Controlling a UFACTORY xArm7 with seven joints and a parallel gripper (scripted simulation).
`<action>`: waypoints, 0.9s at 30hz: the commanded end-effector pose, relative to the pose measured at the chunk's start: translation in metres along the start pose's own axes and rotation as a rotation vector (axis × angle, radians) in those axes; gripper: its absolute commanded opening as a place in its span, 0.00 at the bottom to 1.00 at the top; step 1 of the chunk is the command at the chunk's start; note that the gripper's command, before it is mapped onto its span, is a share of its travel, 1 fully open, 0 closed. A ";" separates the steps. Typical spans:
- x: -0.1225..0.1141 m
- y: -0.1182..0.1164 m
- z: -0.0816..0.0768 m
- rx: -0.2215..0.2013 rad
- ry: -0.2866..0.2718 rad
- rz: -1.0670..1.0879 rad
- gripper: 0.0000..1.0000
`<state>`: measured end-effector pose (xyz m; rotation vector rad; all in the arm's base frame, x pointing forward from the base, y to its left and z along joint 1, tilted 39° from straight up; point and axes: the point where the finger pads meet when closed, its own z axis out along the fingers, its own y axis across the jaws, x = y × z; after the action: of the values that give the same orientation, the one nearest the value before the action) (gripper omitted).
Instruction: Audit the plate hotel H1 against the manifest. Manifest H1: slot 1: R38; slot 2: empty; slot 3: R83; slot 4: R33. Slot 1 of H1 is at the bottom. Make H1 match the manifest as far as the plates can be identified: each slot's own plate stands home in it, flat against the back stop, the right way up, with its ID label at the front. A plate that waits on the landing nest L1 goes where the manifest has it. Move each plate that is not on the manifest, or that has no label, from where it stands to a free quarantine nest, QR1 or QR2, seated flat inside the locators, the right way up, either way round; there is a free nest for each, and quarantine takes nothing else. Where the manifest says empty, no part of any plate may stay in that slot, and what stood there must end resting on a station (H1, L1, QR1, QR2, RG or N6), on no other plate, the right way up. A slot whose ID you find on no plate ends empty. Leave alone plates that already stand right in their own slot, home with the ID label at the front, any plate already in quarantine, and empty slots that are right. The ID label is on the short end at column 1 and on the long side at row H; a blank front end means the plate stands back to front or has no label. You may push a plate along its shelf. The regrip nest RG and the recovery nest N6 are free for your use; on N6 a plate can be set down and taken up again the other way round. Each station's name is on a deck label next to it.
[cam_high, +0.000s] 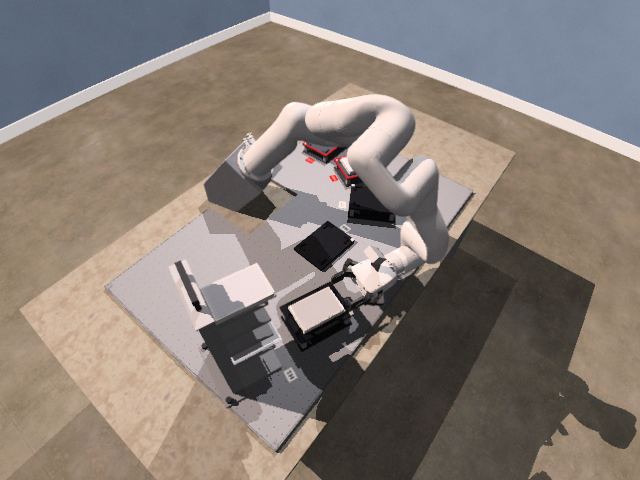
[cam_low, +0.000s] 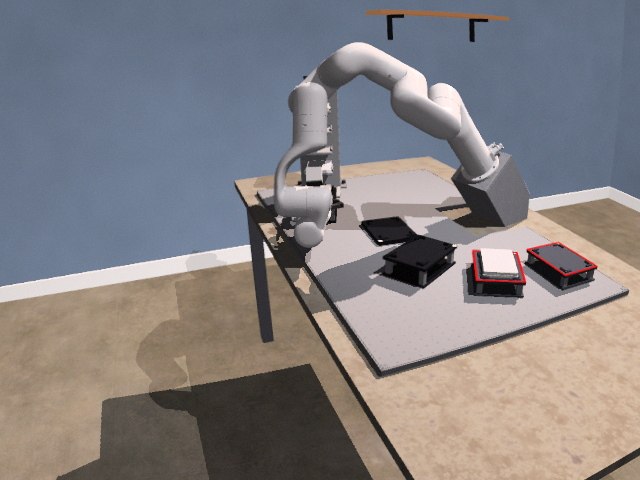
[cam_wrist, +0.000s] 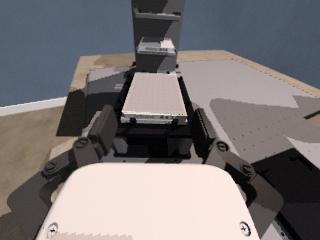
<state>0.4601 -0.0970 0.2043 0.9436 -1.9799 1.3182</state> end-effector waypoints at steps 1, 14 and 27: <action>0.001 -0.001 0.001 0.001 -0.001 0.002 1.00; 0.001 -0.001 0.005 0.001 -0.001 0.002 1.00; 0.001 -0.001 0.012 0.001 0.000 0.002 1.00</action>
<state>0.4594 -0.1068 0.2005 0.9445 -1.9802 1.3185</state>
